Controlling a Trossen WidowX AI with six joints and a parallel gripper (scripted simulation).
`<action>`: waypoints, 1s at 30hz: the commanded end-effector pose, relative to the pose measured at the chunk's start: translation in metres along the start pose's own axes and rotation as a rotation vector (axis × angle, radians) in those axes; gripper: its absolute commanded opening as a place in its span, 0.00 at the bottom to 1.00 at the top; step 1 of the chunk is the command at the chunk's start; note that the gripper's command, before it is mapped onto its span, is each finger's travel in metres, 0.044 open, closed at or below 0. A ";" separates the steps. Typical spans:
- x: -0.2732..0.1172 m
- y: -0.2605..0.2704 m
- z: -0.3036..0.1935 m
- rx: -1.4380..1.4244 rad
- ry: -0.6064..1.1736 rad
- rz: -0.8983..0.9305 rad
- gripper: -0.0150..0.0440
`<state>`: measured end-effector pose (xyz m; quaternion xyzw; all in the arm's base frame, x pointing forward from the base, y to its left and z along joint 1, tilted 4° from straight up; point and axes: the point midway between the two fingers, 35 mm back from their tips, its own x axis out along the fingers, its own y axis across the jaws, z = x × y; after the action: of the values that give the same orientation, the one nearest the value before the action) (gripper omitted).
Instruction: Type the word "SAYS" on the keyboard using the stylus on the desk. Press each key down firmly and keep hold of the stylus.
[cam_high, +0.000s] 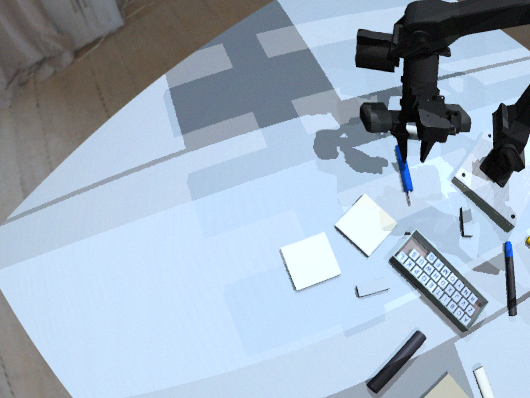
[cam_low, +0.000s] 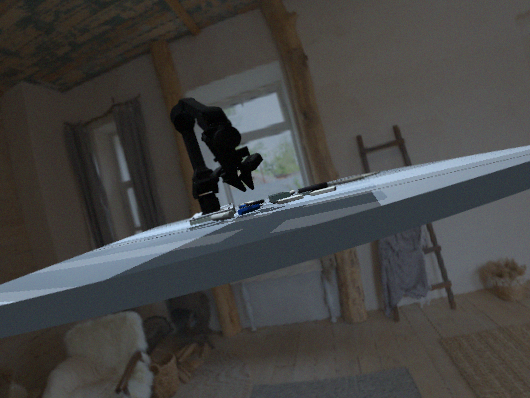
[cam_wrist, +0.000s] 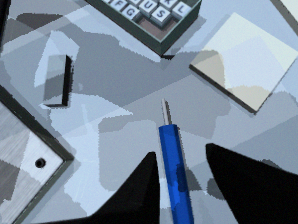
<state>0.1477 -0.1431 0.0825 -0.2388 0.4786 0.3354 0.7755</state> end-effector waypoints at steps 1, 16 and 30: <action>0.002 0.001 -0.001 -0.008 -0.007 -0.004 0.51; 0.009 0.002 -0.008 -0.008 -0.006 -0.004 0.51; 0.017 0.002 -0.012 -0.008 -0.006 -0.004 0.51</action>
<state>0.1448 -0.1468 0.0658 -0.2434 0.4758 0.3337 0.7765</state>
